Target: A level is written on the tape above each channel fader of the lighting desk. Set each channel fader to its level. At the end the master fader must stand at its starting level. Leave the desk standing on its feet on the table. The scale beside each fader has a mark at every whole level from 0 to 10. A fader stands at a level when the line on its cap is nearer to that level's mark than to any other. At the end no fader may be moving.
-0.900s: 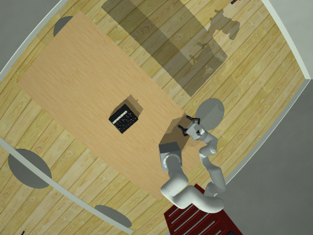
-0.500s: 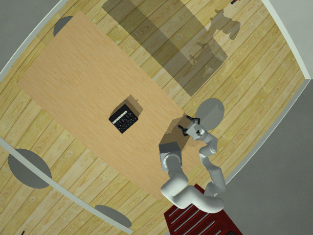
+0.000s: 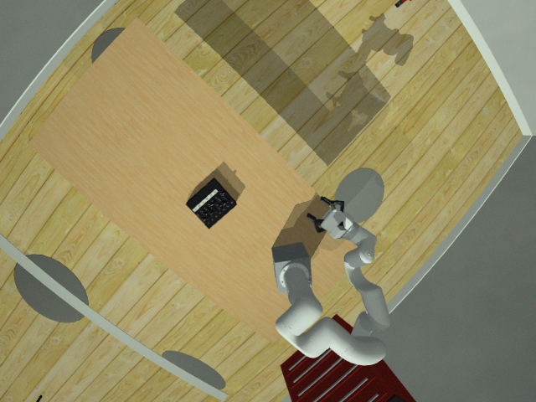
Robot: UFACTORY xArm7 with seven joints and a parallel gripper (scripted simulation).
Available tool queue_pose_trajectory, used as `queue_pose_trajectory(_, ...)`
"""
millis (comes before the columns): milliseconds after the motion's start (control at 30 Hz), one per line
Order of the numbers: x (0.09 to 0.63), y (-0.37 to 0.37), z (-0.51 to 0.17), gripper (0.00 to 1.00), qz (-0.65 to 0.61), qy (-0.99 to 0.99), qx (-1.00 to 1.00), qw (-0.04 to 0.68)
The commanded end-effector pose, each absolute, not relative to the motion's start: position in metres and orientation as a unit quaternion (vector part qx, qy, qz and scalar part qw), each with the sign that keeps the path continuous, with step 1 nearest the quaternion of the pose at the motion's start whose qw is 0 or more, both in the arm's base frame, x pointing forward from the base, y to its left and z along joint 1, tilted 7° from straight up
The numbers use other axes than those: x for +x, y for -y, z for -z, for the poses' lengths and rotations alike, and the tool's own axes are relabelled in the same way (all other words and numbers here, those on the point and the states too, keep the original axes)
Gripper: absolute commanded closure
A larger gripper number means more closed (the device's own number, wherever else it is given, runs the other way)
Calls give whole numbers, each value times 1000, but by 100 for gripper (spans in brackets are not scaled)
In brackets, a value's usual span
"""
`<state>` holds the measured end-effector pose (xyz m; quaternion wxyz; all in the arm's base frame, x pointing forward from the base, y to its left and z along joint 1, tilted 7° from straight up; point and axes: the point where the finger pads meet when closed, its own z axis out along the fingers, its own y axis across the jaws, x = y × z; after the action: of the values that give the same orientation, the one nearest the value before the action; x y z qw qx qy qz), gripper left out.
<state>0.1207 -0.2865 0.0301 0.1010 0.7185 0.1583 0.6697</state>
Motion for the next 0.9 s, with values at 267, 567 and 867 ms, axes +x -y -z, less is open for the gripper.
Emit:
queue_pose_trajectory(267, 124, 322, -54, 0, -573, -221, 787, 56)
queue_pose_trajectory(567, 131, 329, -62, 0, -549, -238, 800, 47)
queue_pose_trajectory(867, 141, 336, -72, 0, -522, -258, 812, 39)
